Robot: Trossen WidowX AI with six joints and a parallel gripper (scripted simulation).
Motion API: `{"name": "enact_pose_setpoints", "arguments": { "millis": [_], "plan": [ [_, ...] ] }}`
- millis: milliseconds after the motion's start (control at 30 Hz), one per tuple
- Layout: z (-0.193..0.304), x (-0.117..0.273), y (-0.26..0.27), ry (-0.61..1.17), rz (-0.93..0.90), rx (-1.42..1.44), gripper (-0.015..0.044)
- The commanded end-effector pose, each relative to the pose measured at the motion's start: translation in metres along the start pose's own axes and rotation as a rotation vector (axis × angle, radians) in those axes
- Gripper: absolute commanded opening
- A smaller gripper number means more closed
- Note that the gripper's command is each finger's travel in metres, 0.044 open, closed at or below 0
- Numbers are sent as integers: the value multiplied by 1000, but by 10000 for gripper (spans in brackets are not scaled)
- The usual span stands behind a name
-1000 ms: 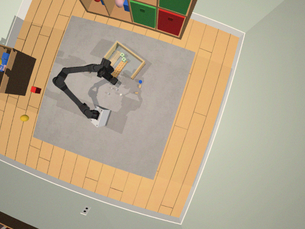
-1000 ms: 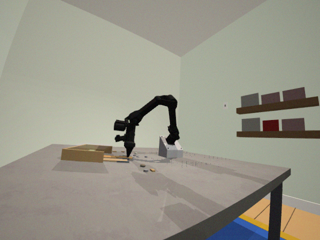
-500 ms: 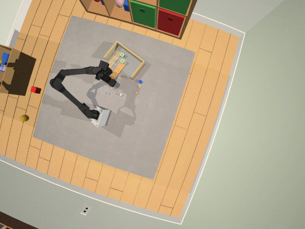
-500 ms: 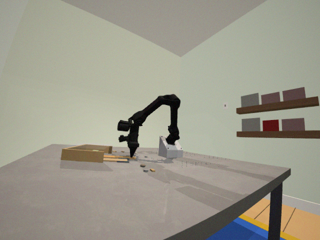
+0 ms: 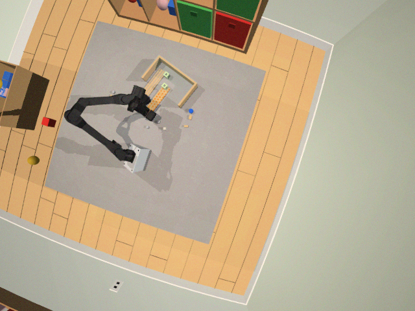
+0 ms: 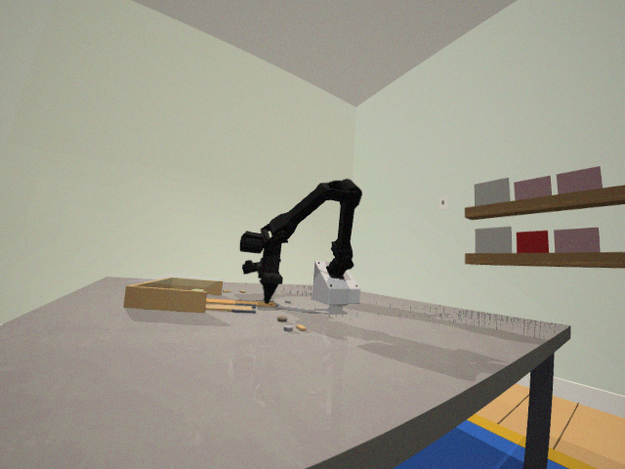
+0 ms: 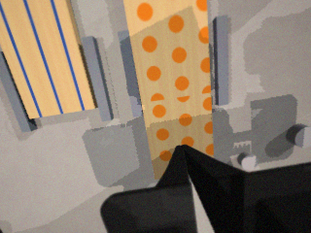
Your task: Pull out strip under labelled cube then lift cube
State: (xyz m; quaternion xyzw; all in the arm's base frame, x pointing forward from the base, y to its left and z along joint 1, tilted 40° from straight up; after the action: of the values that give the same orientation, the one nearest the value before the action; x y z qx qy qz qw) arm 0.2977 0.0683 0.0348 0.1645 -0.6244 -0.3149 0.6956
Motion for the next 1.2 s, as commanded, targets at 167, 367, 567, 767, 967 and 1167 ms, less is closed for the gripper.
{"name": "enact_pose_setpoints", "arguments": {
  "millis": [167,367,567,767,967,1167],
  "plan": [
    [18,-4,-1,19,1,-10,0],
    [27,-4,-1,20,1,-11,0],
    [35,-4,-1,20,1,-11,0],
    [44,-3,-1,21,1,-11,0],
    [53,-3,-1,21,1,-12,0],
    [63,-3,-1,21,1,-12,0]
  ]
}}
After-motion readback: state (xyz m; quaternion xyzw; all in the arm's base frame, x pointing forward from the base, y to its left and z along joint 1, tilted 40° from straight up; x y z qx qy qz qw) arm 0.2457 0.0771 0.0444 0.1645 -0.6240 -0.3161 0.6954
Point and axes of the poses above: the point midway between the two fingers, 35 mm back from their tips, its own x axis back along the fingers, its own y axis across the jaws, z = x × y, the point moved 7 cm from there along x, back along the fingers, and after that the axes turned 2 degrees about -x, right-handed, at the moved point
